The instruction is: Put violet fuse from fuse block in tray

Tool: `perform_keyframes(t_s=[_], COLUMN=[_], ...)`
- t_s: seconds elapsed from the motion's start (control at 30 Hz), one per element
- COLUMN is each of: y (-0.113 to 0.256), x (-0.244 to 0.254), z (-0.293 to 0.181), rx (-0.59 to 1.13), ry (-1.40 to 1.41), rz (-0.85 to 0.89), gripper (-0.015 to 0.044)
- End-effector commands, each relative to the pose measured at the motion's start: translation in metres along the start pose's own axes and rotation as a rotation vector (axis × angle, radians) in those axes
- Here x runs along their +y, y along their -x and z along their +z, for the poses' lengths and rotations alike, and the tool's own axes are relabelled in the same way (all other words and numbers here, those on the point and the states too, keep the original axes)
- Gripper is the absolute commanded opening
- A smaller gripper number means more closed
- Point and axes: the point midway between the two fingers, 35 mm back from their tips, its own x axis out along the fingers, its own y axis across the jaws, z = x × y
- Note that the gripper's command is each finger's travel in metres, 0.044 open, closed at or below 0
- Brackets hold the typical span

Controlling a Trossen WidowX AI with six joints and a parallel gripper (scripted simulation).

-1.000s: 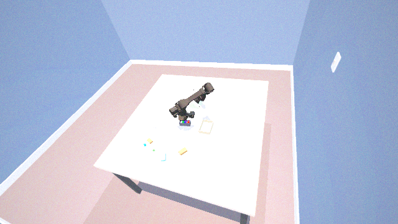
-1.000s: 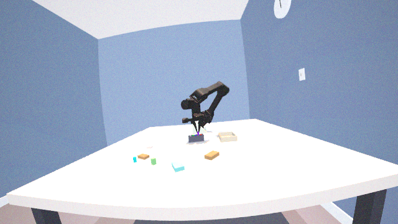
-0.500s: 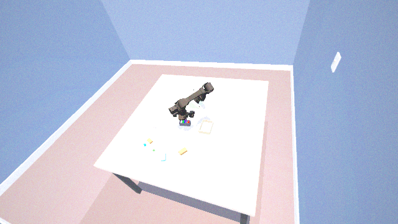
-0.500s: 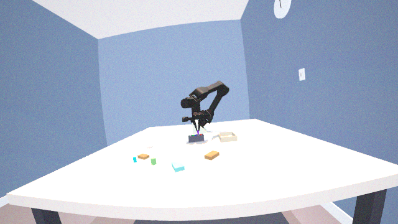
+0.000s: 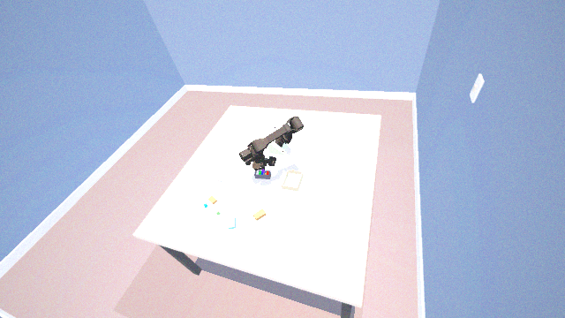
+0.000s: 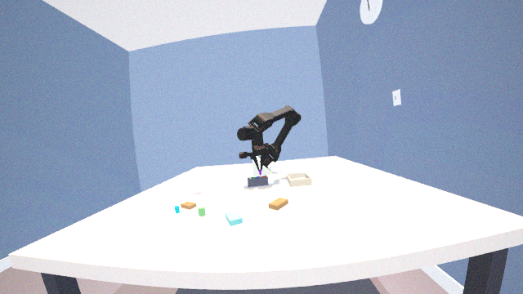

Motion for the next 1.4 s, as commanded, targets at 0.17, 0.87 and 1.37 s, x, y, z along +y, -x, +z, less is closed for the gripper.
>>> perform_keyframes(t_s=[0.17,0.87,1.37], y=[0.011,0.026,0.024], x=[0.000,0.069,0.184], z=[0.000,0.025,0.028], rx=[0.004,0.004,0.003], ry=[0.004,-0.001,0.003], rz=[-0.003,-0.020,0.004], gripper=[0.0000,0.0000,0.0000])
